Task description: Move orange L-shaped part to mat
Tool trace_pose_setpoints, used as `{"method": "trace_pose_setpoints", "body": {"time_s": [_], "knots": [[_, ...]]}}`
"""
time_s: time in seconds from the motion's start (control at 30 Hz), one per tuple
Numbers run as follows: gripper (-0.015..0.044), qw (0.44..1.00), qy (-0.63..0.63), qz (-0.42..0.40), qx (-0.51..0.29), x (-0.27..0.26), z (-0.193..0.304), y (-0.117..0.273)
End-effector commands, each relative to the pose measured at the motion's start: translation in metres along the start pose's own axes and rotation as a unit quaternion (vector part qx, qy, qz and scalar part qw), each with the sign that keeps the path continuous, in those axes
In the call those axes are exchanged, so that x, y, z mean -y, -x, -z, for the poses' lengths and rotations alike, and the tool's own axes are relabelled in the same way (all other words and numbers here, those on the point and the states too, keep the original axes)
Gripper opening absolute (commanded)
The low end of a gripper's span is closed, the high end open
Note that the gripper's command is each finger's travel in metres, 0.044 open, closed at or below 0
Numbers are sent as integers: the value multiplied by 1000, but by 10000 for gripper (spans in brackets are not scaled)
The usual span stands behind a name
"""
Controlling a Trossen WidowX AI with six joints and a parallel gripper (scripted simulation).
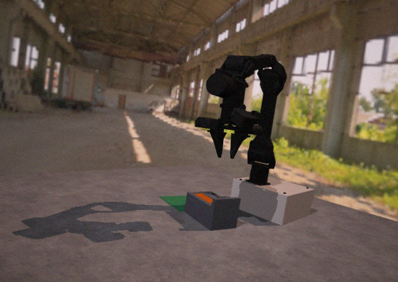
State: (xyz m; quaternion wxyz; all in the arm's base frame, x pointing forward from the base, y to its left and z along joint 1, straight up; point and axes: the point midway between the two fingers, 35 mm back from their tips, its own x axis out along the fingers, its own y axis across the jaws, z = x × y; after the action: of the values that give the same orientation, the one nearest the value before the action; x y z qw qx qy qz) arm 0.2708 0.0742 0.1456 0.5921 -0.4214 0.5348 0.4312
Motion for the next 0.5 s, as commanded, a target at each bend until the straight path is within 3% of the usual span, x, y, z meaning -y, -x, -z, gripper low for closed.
{"method": "trace_pose_setpoints", "body": {"time_s": [0.0,0.37,0.47], "knots": [[180,919,-393,0,-26,-16,5,-43],[180,752,-658,10,-30,-22,7,-57],[180,739,-672,11,-30,-22,7,-57]]}}
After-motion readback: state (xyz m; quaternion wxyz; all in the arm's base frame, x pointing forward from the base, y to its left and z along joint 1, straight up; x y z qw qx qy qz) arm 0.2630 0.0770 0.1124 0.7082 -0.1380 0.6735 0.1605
